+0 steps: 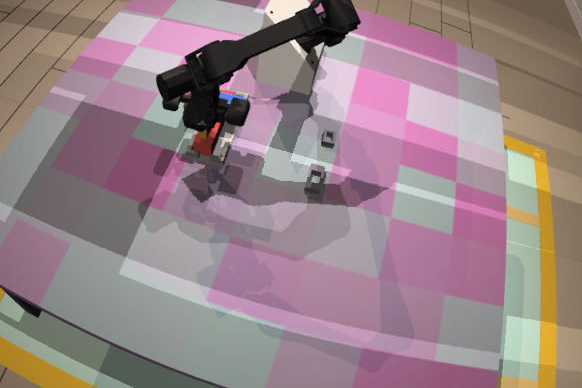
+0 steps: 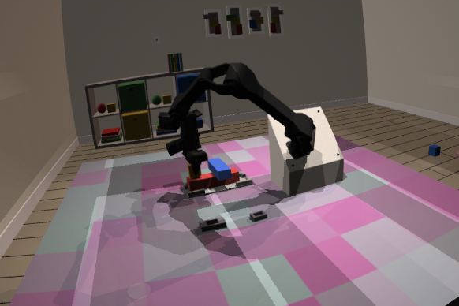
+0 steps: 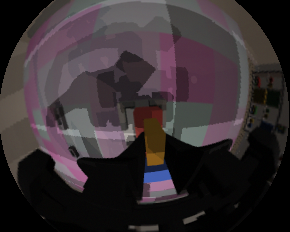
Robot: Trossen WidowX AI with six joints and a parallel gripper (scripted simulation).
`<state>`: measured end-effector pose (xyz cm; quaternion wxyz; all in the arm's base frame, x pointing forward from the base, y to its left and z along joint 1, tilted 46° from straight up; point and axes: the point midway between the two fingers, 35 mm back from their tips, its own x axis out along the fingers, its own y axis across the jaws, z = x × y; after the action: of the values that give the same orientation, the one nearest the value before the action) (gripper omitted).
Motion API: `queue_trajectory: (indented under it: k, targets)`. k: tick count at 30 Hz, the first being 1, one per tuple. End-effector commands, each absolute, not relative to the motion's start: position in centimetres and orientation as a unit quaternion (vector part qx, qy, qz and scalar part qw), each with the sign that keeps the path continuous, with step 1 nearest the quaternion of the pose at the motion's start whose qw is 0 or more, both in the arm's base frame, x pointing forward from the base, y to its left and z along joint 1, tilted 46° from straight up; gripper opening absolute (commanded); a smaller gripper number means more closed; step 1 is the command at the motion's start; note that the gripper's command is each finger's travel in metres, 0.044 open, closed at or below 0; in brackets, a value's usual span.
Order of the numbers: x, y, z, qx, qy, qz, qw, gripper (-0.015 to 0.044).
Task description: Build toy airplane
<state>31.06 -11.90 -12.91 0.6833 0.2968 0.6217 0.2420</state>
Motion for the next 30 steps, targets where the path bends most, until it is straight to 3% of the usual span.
queue_trajectory:
  k: [1, 30]
  targets:
    - [31.1, -11.9, -12.9, 0.299, 0.62, 0.242, 0.683, 0.0065]
    - [30.6, -14.7, -10.1, 0.299, 0.621, 0.241, 0.683, 0.0065]
